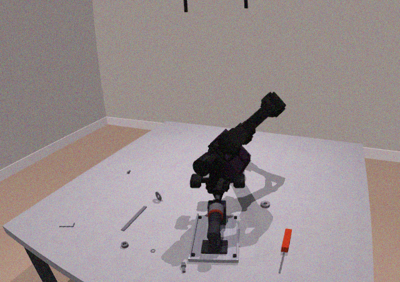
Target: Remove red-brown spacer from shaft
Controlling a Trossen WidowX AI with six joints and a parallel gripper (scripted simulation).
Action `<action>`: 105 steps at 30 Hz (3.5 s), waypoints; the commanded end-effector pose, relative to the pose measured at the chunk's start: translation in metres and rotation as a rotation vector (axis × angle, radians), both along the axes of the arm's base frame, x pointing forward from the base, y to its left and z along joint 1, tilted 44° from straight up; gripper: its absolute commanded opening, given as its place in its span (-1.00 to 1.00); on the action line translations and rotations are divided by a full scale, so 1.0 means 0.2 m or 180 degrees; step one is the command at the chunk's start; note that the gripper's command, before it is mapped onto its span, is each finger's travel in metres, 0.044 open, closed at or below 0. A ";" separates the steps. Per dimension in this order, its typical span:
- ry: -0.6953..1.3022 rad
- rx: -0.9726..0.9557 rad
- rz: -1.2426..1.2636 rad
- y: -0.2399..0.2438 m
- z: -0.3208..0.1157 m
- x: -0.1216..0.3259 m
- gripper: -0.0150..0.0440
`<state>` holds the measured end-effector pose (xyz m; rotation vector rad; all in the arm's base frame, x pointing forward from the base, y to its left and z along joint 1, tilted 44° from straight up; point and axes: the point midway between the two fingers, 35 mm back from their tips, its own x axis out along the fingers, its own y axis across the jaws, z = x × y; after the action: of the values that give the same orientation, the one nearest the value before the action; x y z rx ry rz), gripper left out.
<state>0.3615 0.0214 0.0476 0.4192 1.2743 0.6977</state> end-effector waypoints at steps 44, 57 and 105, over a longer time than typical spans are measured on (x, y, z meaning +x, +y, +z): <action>0.0002 -0.0001 0.0008 0.00 -0.01 -0.03 -0.49; 0.0002 -0.0001 0.0008 0.00 -0.01 -0.04 -0.49; 0.0003 -0.0001 0.0008 -0.01 -0.02 -0.06 -0.49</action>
<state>0.3501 0.0203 0.0444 0.4206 1.2750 0.6975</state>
